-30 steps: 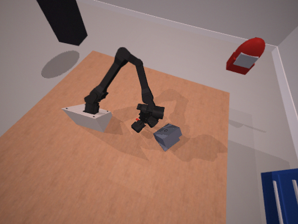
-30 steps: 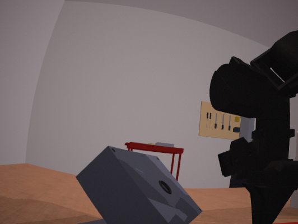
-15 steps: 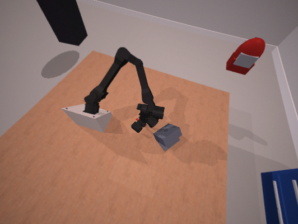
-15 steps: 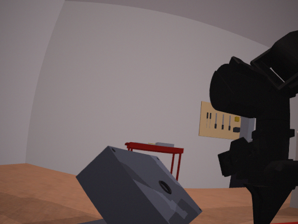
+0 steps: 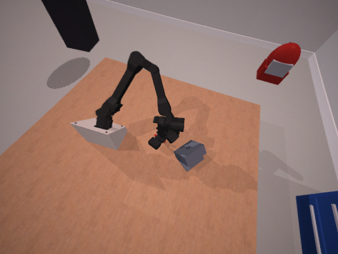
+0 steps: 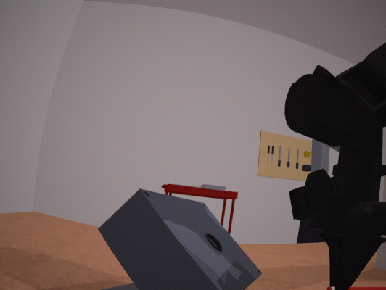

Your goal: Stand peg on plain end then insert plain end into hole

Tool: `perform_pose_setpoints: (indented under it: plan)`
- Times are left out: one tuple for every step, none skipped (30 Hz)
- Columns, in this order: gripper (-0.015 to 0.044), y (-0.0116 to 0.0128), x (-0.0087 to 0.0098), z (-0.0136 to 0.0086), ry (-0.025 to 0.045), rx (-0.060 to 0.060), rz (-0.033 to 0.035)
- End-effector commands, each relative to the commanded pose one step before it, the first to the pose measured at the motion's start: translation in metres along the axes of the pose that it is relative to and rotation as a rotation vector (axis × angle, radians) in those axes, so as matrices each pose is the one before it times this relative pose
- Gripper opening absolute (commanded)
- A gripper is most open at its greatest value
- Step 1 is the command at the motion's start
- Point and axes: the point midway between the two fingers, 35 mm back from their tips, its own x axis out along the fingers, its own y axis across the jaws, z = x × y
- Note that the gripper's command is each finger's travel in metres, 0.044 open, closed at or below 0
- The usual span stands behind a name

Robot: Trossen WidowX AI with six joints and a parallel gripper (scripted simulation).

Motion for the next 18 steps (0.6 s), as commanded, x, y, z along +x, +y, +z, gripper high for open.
perform_pose_setpoints:
  plan:
    - [0.0049, -0.00090, -0.00207, -0.00155, -0.03235, 0.0043, -0.00287]
    - [0.0049, -0.00001, -0.00058, -0.00031, -0.00867, 0.0001, -0.00002]
    - [0.0049, -0.00001, -0.00058, -0.00031, -0.00867, 0.0001, -0.00002]
    - [0.0049, -0.00001, -0.00058, -0.00031, -0.00867, 0.0001, -0.00002]
    - [0.0049, -0.00001, -0.00058, -0.00031, -0.00867, 0.0001, -0.00002]
    - [0.0049, -0.00001, -0.00058, -0.00031, -0.00867, 0.0001, -0.00002]
    - [0.0049, -0.00001, -0.00058, -0.00031, -0.00867, 0.0001, -0.00002]
    - [0.0049, -0.00001, -0.00058, -0.00031, -0.00867, 0.0001, -0.00002]
    - [0.0049, -0.00001, -0.00058, -0.00031, -0.00867, 0.0001, -0.00002]
    - [0.0049, -0.00001, -0.00058, -0.00031, -0.00867, 0.0001, -0.00002]
    - [0.0049, -0.00001, -0.00058, -0.00031, -0.00867, 0.0001, -0.00002]
    - [0.0049, -0.00001, -0.00058, -0.00031, -0.00867, 0.0001, -0.00002]
    - [0.0049, -0.00001, -0.00058, -0.00031, -0.00867, 0.0001, -0.00002]
    - [0.0049, -0.00001, -0.00058, -0.00031, -0.00867, 0.0001, -0.00002]
    - [0.0049, -0.00001, -0.00058, -0.00031, -0.00867, 0.0001, -0.00002]
    - [0.0049, -0.00001, -0.00058, -0.00031, -0.00867, 0.0001, -0.00002]
    - [0.0049, -0.00001, -0.00058, -0.00031, -0.00867, 0.0001, -0.00002]
    - [0.0049, -0.00001, -0.00058, -0.00031, -0.00867, 0.0001, -0.00002]
